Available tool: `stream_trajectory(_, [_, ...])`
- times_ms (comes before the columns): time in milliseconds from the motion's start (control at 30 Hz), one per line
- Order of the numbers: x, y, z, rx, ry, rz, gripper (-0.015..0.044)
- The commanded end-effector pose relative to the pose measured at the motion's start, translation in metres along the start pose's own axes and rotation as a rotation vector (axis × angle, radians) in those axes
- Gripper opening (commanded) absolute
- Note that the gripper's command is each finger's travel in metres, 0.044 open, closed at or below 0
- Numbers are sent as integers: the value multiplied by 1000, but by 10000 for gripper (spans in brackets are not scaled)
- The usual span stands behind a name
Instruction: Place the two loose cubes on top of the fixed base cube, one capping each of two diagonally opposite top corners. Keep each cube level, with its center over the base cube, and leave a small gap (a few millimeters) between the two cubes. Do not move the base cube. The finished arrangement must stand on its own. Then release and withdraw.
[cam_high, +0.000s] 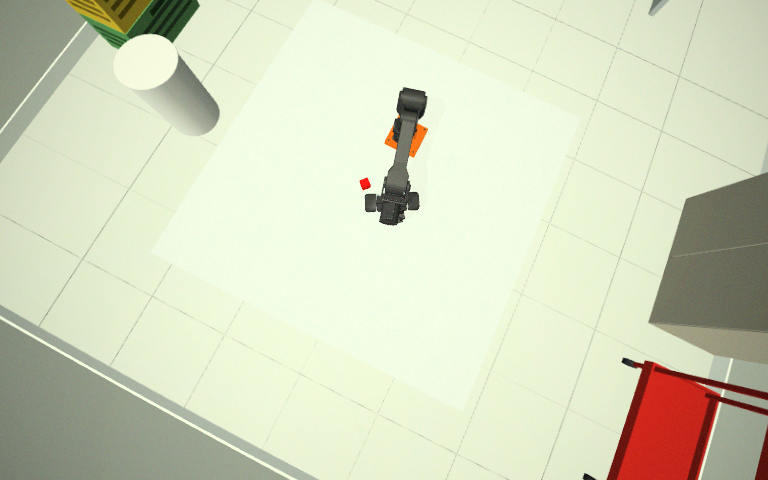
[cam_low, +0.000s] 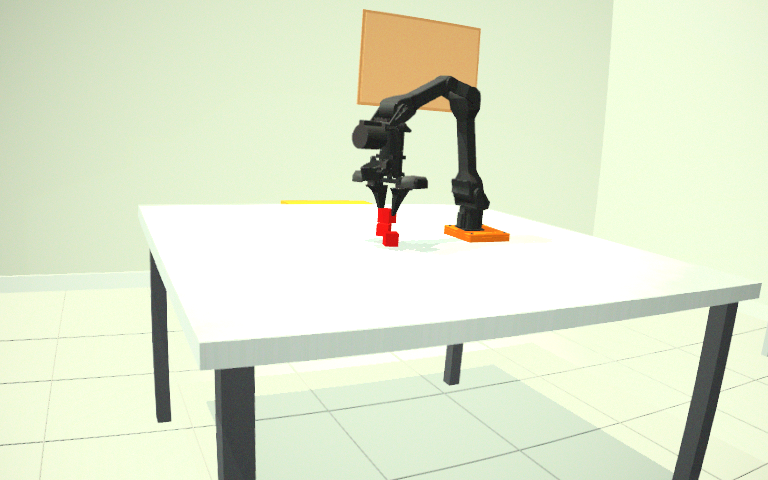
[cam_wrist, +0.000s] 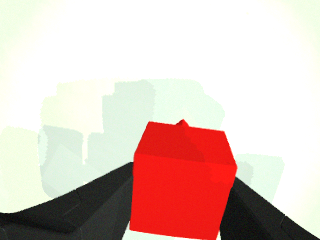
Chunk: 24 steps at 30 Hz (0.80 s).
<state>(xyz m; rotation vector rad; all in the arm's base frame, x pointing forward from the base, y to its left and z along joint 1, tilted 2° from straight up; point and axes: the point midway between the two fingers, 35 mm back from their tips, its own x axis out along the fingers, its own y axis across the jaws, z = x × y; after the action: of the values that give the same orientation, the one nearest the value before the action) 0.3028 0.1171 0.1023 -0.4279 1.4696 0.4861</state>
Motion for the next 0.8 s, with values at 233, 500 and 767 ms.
stream_trajectory(233, [23, 1, -3, -6, 12, -3, 105])
stream_trajectory(500, [24, 1, -3, -6, 12, -3, 105])
stream_trajectory(767, [26, 1, -3, -6, 12, -3, 105])
